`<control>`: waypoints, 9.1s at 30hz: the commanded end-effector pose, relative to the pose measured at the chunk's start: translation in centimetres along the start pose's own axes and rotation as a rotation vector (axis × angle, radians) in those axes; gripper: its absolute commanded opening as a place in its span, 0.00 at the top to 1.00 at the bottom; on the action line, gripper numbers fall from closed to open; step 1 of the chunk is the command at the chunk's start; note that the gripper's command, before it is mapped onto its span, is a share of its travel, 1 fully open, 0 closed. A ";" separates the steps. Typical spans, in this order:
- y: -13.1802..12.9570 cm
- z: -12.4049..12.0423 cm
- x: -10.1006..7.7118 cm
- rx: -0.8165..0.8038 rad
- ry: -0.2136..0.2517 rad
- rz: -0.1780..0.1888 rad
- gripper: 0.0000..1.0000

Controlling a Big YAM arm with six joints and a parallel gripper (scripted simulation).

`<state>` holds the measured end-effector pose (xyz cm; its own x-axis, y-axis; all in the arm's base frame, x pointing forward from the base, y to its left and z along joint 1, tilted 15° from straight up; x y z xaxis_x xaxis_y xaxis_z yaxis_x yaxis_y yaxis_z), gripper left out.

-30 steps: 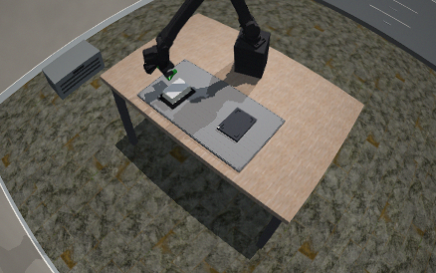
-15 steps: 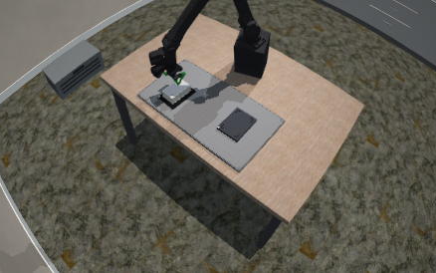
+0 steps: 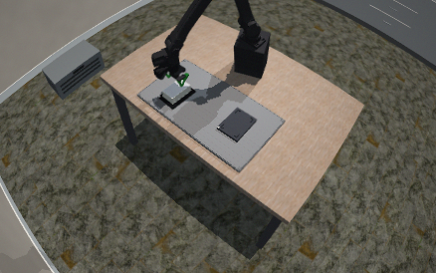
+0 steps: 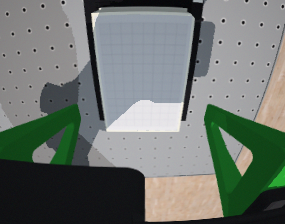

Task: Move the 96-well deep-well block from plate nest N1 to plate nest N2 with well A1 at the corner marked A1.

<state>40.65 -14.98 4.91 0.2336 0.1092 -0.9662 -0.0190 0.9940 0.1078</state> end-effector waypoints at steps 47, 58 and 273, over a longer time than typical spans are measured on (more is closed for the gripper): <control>-0.1 1.6 5.8 -0.004 -0.035 -0.012 0.00; 0.0 1.5 7.6 -0.003 -0.033 -0.012 0.00; 2.7 0.4 -1.2 -0.070 -0.043 -0.016 1.00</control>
<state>39.96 -13.46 4.44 0.2233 0.1125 -0.9682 -0.0655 0.9928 0.1002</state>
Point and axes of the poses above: the point where the finger pads meet when closed, its own x axis out along the fingers, its own y axis across the jaws, z = x × y, the point moved 10 cm from there along -x, back along the fingers, and after that the axes turned 1 degree about x, right-handed, at the moved point
